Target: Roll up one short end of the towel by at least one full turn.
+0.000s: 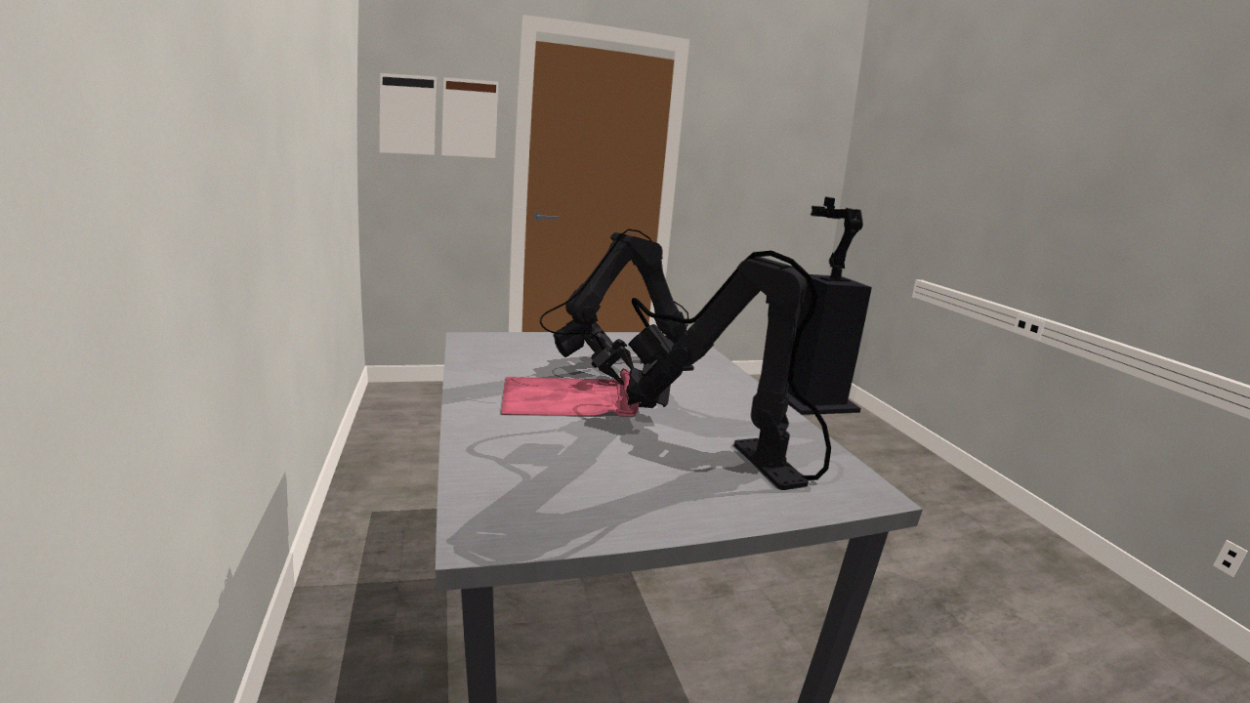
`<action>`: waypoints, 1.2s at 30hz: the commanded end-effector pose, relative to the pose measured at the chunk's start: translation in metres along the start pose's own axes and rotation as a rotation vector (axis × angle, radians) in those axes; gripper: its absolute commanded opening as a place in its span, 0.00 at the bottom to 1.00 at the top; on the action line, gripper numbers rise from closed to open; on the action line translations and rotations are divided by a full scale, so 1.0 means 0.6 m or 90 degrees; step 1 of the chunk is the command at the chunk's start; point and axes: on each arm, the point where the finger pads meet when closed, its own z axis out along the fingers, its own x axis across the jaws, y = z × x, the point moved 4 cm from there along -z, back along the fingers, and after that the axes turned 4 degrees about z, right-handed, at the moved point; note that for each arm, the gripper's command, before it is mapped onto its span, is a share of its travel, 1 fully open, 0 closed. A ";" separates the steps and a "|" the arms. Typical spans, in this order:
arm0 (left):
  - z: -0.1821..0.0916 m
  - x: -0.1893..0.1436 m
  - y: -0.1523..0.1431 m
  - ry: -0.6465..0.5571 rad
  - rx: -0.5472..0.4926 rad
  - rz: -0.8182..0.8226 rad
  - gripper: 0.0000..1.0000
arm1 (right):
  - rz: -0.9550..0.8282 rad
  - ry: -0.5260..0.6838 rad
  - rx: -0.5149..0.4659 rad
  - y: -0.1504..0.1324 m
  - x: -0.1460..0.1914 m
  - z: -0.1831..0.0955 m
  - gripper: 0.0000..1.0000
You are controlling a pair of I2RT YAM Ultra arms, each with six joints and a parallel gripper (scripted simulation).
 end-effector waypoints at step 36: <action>0.003 0.022 0.003 -0.239 -0.007 -0.187 0.17 | -0.051 -0.072 -0.001 0.007 0.006 -0.122 0.87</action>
